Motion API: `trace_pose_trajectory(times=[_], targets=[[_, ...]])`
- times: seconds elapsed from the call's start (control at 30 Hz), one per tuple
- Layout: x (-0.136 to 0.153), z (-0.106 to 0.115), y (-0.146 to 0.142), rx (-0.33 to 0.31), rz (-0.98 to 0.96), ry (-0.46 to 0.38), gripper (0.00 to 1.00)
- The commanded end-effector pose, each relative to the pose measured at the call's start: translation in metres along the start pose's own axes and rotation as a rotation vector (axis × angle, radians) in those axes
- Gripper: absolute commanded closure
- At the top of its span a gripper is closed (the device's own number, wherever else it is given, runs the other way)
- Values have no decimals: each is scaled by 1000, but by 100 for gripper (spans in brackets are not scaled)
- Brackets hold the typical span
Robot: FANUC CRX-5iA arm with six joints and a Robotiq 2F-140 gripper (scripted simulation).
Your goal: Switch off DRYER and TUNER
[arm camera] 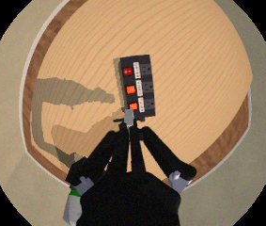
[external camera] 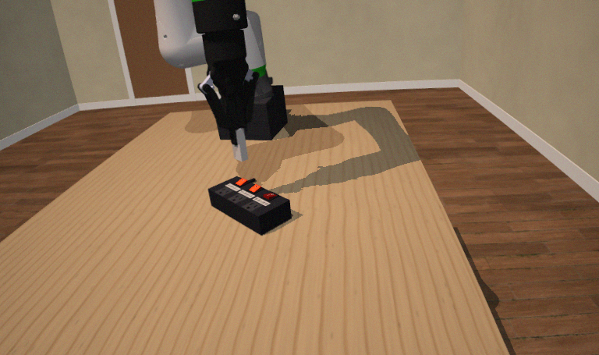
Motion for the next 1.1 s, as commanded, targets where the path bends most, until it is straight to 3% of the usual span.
trace_pose_trajectory(times=[0.0,1.07], targets=[[0,-2,0,0,0,0,100],[0,-36,0,0,0,0,100]])
Point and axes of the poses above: the point where the finger pads meet when closed, its own z axis back along the fingers, its own y axis across the jaws, x = y × z, the point moved 8 cm from there along z, back along the fingers, and after that the axes turned 9 degrees about -z, right-handed, at the moved point
